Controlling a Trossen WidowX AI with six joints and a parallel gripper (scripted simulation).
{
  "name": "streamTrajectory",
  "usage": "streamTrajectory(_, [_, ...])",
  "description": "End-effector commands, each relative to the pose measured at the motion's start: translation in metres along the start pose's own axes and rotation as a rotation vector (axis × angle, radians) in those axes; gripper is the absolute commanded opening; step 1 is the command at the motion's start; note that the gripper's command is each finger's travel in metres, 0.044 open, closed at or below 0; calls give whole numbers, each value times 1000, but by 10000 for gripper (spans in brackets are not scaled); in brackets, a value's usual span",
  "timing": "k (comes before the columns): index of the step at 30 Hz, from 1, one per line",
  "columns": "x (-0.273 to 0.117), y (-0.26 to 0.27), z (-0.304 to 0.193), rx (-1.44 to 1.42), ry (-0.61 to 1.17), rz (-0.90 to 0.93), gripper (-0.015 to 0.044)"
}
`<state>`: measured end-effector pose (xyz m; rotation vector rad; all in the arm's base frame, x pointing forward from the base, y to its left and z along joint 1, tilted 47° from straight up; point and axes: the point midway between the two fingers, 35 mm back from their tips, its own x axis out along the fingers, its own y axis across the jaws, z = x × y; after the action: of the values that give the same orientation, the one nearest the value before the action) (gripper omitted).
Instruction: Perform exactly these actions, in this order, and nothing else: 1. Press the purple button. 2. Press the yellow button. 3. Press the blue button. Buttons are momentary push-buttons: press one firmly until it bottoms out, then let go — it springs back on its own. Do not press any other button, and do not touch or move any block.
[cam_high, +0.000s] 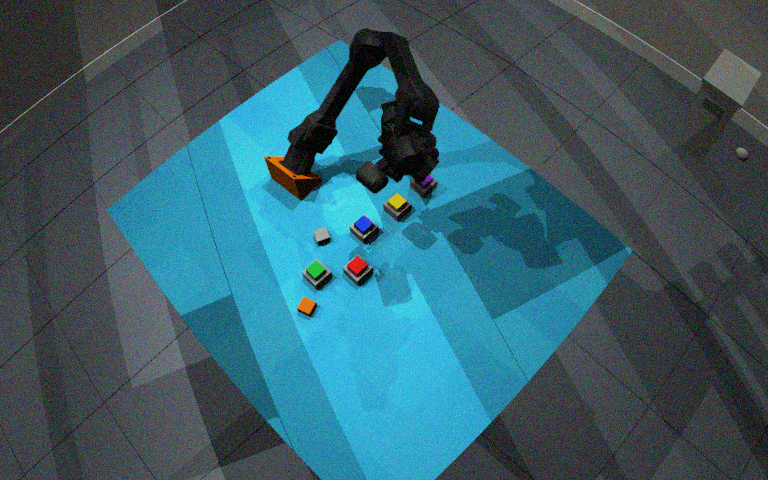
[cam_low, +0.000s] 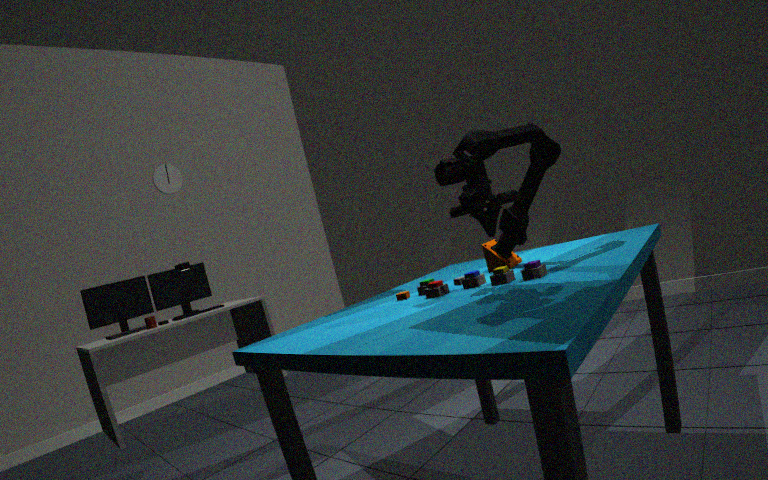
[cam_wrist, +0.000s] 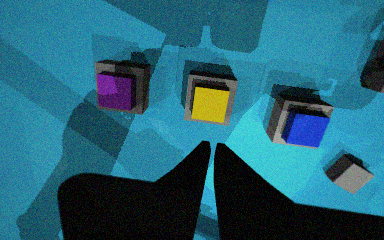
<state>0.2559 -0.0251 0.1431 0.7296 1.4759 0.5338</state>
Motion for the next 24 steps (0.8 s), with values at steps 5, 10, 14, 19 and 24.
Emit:
streamTrajectory(5, [58, -1, -2, -9, 4, 0, 20])
streamTrajectory(10, [61, -1, -2, -9, 4, 1, 20])
streamTrajectory(14, [67, -1, -2, -9, 4, 0, 20])
streamTrajectory(19, [75, -1, -2, -9, 4, 0, 20])
streamTrajectory(24, [83, -1, -2, -9, 4, 1, 20])
